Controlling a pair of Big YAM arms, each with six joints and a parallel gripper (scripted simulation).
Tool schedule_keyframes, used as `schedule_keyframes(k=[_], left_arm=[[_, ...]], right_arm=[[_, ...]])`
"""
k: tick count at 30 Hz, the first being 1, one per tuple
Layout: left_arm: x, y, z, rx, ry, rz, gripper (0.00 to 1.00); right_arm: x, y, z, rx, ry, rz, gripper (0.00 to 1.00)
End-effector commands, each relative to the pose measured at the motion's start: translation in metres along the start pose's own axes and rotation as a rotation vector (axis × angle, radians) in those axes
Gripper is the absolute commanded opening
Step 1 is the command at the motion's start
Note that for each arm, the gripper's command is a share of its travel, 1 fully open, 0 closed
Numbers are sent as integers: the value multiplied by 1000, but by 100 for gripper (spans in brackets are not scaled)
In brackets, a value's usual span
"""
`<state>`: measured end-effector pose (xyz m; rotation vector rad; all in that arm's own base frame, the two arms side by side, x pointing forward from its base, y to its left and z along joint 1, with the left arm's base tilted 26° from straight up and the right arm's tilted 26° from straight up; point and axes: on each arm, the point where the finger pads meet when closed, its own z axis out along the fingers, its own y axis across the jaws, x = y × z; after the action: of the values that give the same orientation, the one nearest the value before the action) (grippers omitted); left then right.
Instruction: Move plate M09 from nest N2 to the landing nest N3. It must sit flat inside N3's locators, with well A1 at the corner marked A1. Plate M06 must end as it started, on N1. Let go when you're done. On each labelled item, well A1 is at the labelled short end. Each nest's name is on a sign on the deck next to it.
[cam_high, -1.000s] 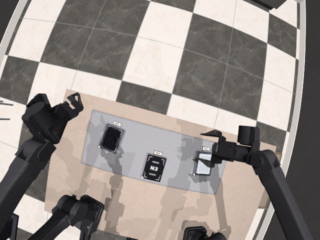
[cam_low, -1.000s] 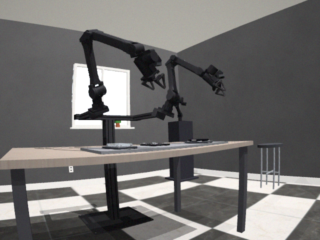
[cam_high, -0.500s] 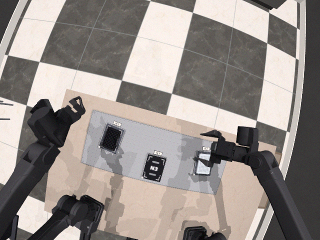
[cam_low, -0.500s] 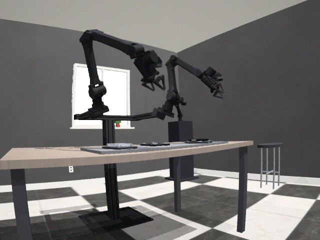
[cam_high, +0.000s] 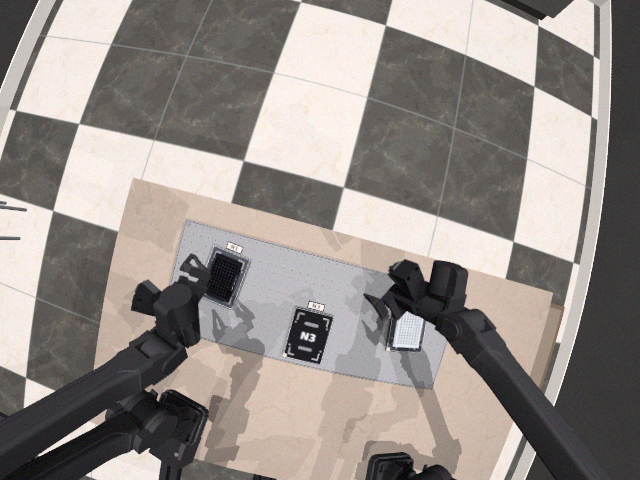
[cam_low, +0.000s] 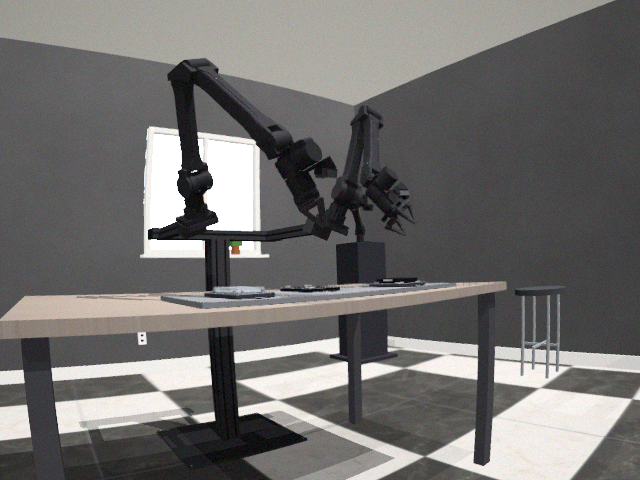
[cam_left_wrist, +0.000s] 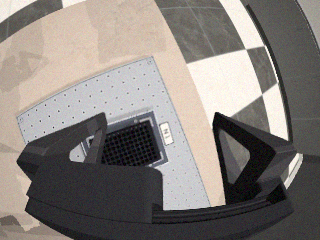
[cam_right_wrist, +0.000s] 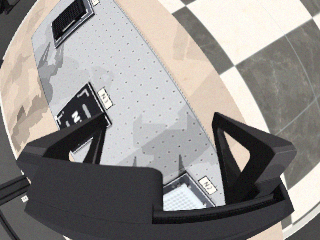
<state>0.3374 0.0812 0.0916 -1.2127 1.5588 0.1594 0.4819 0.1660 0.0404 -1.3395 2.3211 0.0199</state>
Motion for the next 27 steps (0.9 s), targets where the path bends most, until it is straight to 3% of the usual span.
schedule_keyframes(k=[1, 10, 12, 19, 27], left_arm=[[29, 8, 0, 0, -41, -202, 100], [75, 29, 6, -50, -85, -324, 100], [75, 29, 6, -50, -85, -324, 100], [94, 57, 3, -94, -94, -304, 100], [94, 55, 3, -92, -95, -279, 100]], right_arm=[[5, 1, 29, 90, -22, 241, 100], [51, -7, 67, 337, -79, 643, 100], [51, -7, 67, 337, -79, 643, 100], [91, -6, 75, 520, -209, 993, 100], [127, -6, 64, 687, -427, 1330, 100]])
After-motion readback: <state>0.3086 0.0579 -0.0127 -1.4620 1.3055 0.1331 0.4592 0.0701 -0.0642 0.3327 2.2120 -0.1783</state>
